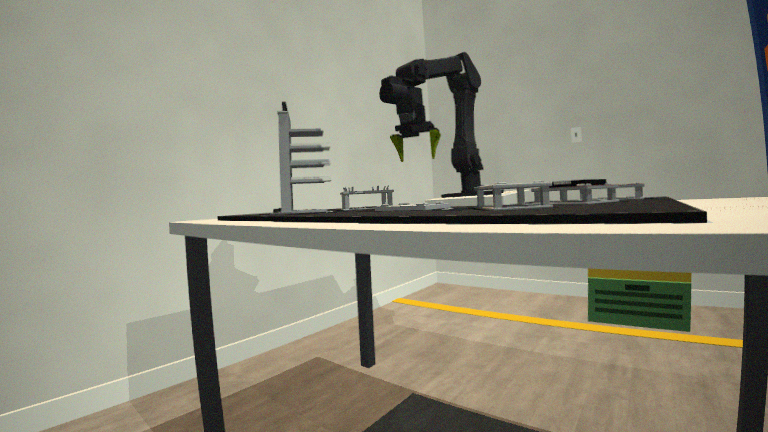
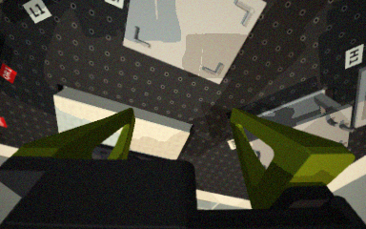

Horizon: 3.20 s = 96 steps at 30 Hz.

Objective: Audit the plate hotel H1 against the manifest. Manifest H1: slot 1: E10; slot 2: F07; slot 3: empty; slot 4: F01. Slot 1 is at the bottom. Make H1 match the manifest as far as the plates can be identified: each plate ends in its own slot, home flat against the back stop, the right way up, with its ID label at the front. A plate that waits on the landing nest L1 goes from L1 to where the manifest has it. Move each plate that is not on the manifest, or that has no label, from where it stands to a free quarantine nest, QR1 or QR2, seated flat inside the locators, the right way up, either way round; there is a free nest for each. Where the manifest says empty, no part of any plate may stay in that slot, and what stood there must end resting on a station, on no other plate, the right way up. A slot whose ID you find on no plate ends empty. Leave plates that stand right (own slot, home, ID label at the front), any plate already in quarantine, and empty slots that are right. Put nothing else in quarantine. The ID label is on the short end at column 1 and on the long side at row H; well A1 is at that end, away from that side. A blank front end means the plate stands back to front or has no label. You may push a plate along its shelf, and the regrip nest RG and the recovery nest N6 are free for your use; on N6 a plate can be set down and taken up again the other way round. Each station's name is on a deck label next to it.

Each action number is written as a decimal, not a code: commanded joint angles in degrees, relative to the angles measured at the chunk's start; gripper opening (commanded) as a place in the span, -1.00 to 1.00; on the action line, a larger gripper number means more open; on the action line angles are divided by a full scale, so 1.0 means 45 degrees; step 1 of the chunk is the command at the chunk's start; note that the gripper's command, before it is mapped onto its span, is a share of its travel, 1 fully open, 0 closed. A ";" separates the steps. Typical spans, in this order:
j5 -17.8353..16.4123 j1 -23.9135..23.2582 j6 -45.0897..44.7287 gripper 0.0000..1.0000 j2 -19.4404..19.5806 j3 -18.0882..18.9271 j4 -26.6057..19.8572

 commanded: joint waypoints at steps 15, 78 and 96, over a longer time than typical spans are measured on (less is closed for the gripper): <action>0.0162 0.1954 0.5612 -1.00 -0.3061 -0.1515 -0.0041; 0.0553 0.3098 0.7480 -1.00 0.2606 0.7291 -0.3825; 0.0553 0.3098 0.7480 -1.00 0.2606 0.7291 -0.3825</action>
